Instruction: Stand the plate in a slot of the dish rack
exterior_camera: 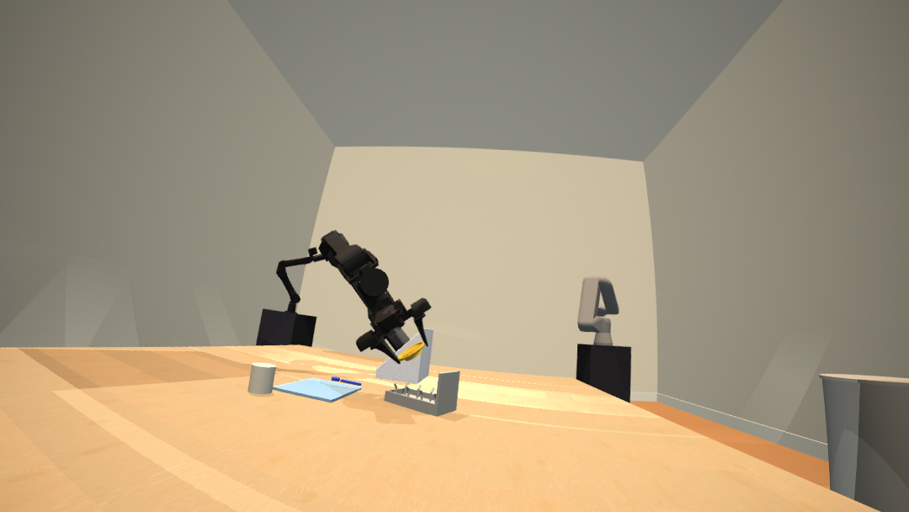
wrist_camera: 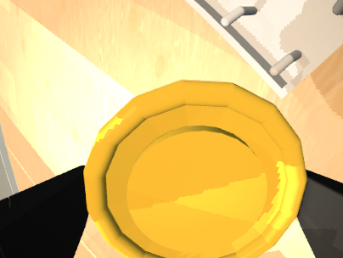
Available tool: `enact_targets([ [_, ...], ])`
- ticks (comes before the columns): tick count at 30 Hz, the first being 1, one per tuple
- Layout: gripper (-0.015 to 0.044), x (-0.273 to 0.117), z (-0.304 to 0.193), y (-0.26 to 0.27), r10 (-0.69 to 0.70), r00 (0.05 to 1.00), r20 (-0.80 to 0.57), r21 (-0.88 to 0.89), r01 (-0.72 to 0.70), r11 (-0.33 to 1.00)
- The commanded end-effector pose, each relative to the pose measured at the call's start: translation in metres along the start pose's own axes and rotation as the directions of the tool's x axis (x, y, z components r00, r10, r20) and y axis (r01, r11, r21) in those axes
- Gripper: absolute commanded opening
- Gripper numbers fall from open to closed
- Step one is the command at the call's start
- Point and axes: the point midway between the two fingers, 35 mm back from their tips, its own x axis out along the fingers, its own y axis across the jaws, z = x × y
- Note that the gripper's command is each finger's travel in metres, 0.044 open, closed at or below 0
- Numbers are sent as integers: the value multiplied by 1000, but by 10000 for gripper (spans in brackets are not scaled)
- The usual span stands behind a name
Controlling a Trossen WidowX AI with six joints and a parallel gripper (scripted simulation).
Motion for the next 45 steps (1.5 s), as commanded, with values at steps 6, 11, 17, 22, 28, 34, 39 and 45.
enact_targets([
  [6, 0, 12, 4, -5, 160, 986, 52, -180, -148, 972],
  [11, 0, 17, 6, -8, 236, 968, 90, -279, -203, 939],
  [17, 0, 21, 9, -13, 319, 937, 143, -398, -241, 885],
  [22, 0, 24, 11, -16, 381, 904, 194, -495, -245, 834],
  [28, 0, 26, 13, -21, 446, 857, 260, -603, -216, 768],
  [34, 0, 26, 14, -27, 498, 802, 331, -696, -149, 702],
  [39, 0, 26, 15, -32, 533, 750, 391, -757, -66, 650],
  [45, 0, 24, 15, -38, 563, 684, 464, -805, 60, 590],
])
